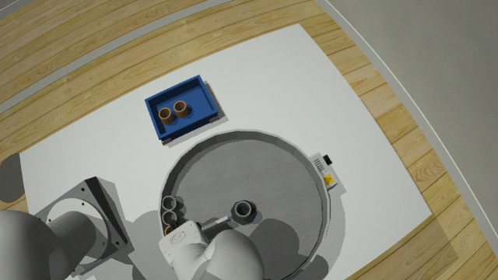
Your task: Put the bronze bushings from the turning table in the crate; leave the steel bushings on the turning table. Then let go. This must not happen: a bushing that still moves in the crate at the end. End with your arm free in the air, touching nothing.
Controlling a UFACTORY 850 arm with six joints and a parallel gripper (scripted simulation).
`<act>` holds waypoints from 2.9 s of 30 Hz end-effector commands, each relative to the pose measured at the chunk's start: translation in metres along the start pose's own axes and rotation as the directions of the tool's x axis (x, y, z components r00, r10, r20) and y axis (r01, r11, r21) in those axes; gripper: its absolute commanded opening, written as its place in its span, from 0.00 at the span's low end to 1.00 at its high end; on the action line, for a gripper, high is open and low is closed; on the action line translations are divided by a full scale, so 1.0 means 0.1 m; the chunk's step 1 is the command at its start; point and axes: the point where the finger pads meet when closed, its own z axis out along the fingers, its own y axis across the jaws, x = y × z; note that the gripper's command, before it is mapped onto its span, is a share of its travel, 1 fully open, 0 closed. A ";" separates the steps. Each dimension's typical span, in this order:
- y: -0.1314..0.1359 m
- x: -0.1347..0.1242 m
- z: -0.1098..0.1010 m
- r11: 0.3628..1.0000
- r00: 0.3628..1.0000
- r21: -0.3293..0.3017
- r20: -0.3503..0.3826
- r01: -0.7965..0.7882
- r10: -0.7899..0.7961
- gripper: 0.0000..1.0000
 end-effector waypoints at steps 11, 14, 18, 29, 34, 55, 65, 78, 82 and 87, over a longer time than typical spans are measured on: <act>0.03 0.05 0.07 1.000 1.000 -0.005 -0.010 0.024 -0.024 0.00; 0.03 0.05 0.07 1.000 1.000 -0.005 -0.010 0.024 -0.024 0.00; 0.03 0.05 0.07 1.000 1.000 -0.005 -0.010 0.024 -0.024 0.00; 0.03 0.02 0.04 1.000 1.000 -0.005 -0.010 0.024 -0.024 0.00; 0.03 -0.07 -0.08 1.000 1.000 -0.005 -0.010 0.024 -0.024 0.00; 0.03 -0.44 -0.51 1.000 1.000 -0.005 -0.010 0.024 -0.024 0.00; 0.03 -0.44 -0.51 1.000 1.000 -0.005 -0.010 0.024 -0.024 0.00; -0.06 -0.53 -0.44 1.000 1.000 -0.005 -0.010 0.024 -0.024 0.00; -0.18 -0.63 -0.35 1.000 1.000 -0.005 -0.010 0.024 -0.024 0.00; -0.42 -0.84 -0.18 1.000 1.000 -0.005 -0.010 0.024 -0.024 0.00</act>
